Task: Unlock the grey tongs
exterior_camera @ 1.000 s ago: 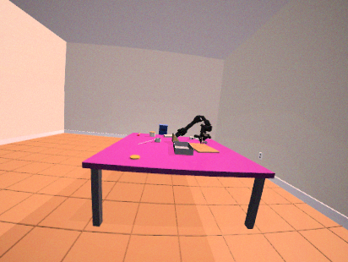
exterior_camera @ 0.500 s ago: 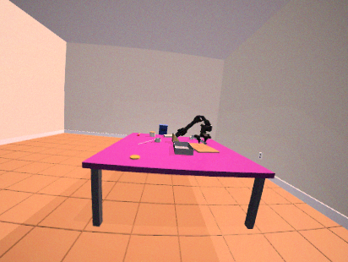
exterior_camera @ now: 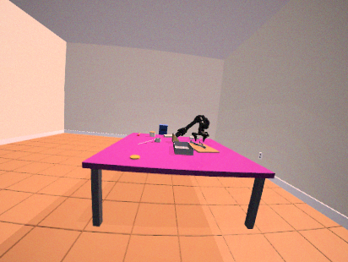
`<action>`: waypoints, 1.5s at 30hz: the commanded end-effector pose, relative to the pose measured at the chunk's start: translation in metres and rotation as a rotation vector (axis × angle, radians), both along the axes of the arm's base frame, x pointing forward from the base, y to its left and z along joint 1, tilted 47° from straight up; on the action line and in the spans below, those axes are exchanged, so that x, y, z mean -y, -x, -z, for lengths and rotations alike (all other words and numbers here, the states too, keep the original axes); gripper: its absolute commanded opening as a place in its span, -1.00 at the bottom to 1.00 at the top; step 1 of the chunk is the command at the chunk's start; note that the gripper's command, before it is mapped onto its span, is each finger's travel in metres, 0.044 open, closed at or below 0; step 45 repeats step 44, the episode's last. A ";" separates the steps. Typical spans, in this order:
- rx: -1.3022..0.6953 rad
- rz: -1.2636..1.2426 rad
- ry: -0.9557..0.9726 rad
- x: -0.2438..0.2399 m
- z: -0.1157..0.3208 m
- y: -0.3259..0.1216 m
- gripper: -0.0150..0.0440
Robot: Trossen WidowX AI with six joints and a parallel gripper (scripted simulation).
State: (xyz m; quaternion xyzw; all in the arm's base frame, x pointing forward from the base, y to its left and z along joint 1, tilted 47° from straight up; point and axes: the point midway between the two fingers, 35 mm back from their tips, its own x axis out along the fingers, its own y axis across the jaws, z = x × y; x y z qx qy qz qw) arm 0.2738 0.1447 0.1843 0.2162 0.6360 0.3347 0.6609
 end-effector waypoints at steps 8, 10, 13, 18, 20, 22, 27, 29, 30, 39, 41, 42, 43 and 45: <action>-0.005 0.023 -0.017 0.137 0.026 -0.012 1.00; -0.003 0.024 -0.023 0.143 0.026 -0.011 1.00; -0.003 0.024 -0.023 0.143 0.026 -0.011 1.00; 0.015 0.043 -0.012 0.148 0.021 -0.011 1.00; 0.054 0.084 0.012 0.158 0.008 -0.011 1.00; 0.084 0.117 0.032 0.166 -0.001 -0.010 1.00; 0.084 0.117 0.032 0.166 -0.001 -0.010 1.00; 0.084 0.117 0.032 0.166 -0.001 -0.010 1.00; 0.084 0.117 0.032 0.166 -0.001 -0.010 1.00; 0.084 0.117 0.032 0.166 -0.001 -0.010 1.00; 0.084 0.117 0.032 0.166 -0.001 -0.010 1.00; 0.084 0.117 0.032 0.166 -0.001 -0.010 1.00; 0.084 0.117 0.032 0.166 -0.001 -0.010 1.00; 0.084 0.117 0.032 0.166 -0.001 -0.010 1.00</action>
